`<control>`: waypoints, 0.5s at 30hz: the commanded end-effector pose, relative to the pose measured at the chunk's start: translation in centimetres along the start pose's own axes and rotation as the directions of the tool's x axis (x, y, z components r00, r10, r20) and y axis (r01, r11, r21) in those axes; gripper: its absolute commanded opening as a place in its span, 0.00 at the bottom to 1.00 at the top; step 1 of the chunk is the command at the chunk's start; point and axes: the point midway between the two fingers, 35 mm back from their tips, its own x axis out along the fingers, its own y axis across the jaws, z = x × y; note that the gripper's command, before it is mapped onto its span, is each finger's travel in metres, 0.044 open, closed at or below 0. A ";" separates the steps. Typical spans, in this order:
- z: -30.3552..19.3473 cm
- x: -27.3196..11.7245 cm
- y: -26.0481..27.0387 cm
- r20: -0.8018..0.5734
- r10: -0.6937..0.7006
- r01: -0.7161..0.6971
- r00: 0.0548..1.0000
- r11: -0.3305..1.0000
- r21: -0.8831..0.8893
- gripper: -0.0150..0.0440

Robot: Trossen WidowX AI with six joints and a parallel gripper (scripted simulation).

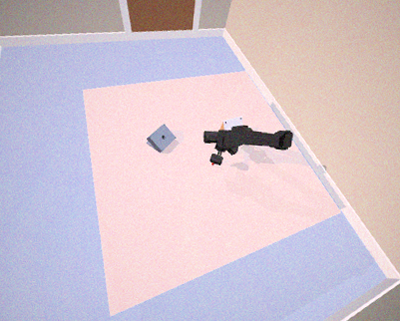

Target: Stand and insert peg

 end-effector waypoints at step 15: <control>0.0 0.2 0.0 0.001 -0.004 0.004 1.000 0.937 -0.350 1.00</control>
